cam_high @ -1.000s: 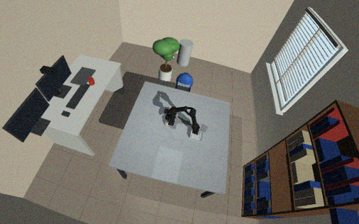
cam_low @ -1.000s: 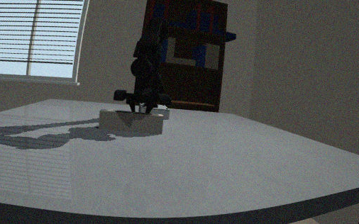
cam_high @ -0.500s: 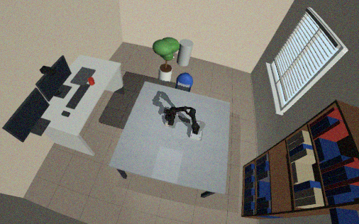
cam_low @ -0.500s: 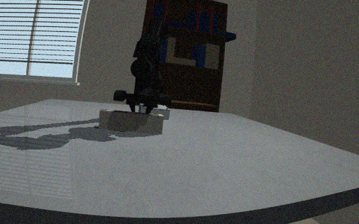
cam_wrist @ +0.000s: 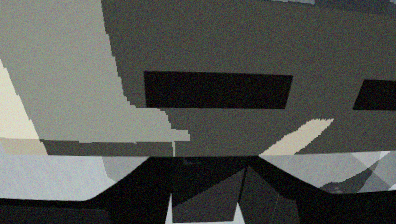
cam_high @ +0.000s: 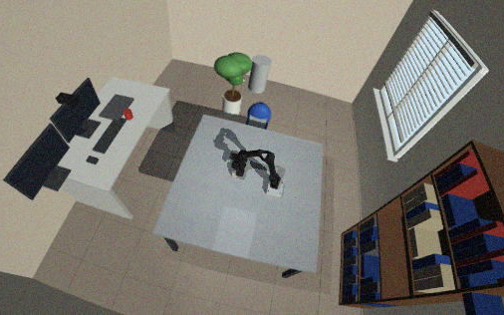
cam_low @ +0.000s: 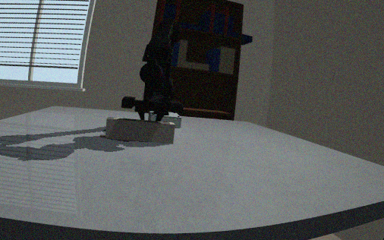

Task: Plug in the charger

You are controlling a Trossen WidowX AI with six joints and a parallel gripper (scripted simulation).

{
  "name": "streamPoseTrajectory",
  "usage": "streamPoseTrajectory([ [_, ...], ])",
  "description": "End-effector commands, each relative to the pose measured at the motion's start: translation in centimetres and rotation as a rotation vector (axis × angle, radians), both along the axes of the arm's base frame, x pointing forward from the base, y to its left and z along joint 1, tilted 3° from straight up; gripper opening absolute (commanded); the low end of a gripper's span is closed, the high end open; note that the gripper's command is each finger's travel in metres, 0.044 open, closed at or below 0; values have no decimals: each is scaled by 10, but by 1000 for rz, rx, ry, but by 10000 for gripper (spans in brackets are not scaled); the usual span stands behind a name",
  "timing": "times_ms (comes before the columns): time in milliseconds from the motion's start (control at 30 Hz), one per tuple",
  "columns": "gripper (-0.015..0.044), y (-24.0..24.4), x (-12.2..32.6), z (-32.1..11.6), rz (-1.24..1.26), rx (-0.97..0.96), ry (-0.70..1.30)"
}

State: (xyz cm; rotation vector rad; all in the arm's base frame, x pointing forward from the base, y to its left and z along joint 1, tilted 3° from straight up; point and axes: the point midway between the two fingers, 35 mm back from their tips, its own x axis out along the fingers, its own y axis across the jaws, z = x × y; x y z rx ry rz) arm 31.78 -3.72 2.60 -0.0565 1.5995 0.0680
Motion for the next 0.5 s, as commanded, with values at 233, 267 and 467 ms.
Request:
streamPoseTrajectory([
  [233,289,0,0,0,0,0,-2],
  [267,315,0,0,0,0,0,-2],
  [467,440,0,0,0,0,0,-3],
])
